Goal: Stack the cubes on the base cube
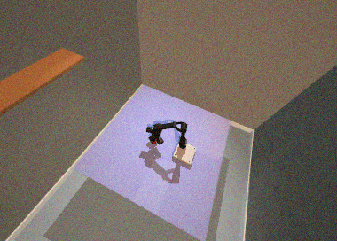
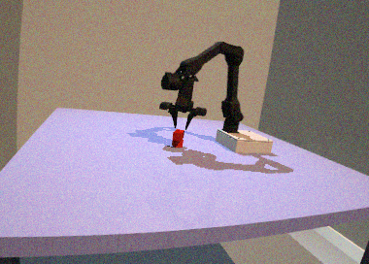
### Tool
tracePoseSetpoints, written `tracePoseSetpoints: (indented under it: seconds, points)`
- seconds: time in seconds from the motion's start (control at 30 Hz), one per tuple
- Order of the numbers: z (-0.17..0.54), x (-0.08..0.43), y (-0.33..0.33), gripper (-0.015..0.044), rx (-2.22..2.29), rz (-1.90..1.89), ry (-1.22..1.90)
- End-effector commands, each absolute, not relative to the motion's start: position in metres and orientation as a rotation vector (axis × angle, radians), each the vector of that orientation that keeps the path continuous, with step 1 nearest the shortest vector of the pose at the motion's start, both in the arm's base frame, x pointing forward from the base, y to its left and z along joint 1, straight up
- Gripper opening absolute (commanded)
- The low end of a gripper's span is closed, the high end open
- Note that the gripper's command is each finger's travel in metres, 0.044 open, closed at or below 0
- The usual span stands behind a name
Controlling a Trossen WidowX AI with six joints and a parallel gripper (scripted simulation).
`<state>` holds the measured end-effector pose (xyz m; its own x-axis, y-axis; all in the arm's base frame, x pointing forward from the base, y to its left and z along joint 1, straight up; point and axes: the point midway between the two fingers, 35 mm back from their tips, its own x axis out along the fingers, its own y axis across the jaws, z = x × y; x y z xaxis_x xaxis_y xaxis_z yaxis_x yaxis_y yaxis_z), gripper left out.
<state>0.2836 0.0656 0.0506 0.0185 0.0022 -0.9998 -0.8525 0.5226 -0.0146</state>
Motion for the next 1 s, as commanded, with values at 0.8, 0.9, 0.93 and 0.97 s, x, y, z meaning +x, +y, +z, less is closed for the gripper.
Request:
tracePoseSetpoints:
  seconds: [0.8, 0.9, 0.93, 0.97]
  points:
    - [0.095, 0.284, 0.066, 0.0205, -0.800, 0.786, 1.398]
    - [0.095, 0.284, 0.066, 0.0205, -0.800, 0.786, 1.398]
    - [0.095, 0.284, 0.066, 0.0205, -0.800, 0.786, 1.398]
    - [0.096, 0.284, 0.066, 0.0231, -0.800, 0.786, 1.398]
